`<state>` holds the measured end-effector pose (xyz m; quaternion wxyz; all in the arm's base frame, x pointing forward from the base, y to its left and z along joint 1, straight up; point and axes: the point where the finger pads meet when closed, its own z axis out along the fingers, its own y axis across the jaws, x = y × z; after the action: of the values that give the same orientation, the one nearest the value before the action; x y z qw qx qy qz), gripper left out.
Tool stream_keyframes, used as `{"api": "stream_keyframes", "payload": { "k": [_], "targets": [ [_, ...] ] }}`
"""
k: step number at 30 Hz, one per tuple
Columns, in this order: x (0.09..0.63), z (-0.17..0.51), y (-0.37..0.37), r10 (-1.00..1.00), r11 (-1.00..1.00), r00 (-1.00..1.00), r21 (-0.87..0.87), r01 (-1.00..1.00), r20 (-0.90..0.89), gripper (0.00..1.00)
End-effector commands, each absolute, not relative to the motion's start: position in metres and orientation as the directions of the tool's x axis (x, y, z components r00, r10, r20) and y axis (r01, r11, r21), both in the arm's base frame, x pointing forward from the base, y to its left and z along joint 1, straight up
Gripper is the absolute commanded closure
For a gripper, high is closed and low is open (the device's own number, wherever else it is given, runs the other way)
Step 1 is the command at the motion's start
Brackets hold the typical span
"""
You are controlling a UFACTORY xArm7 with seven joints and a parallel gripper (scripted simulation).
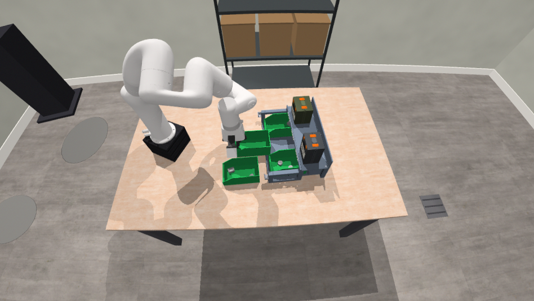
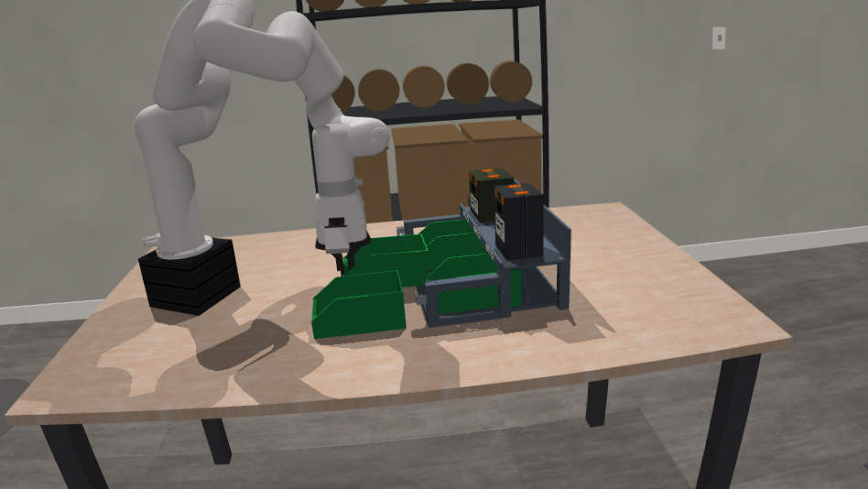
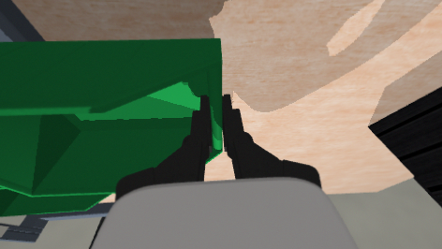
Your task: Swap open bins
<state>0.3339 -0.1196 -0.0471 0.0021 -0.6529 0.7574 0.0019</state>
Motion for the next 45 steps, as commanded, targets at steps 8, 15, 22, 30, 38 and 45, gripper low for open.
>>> {"api": "stream_keyframes", "payload": {
  "k": [8,15,22,30,38,45],
  "targets": [
    [0.333,-0.046,-0.120,-0.989,0.147,-0.147,-0.003,-0.989,-0.005,1.00],
    [0.329,-0.046,-0.119,-0.989,0.147,-0.147,-0.003,-0.989,-0.005,1.00],
    [0.320,-0.046,-0.118,-0.989,0.147,-0.147,-0.003,-0.989,-0.005,1.00],
    [0.310,-0.046,-0.116,-0.989,0.147,-0.147,-0.003,-0.989,-0.005,1.00],
    [0.302,-0.046,-0.115,-0.989,0.147,-0.147,-0.003,-0.989,-0.005,1.00],
    [0.300,-0.046,-0.115,-0.989,0.147,-0.147,-0.002,-0.989,-0.005,1.00]
  ]
}}
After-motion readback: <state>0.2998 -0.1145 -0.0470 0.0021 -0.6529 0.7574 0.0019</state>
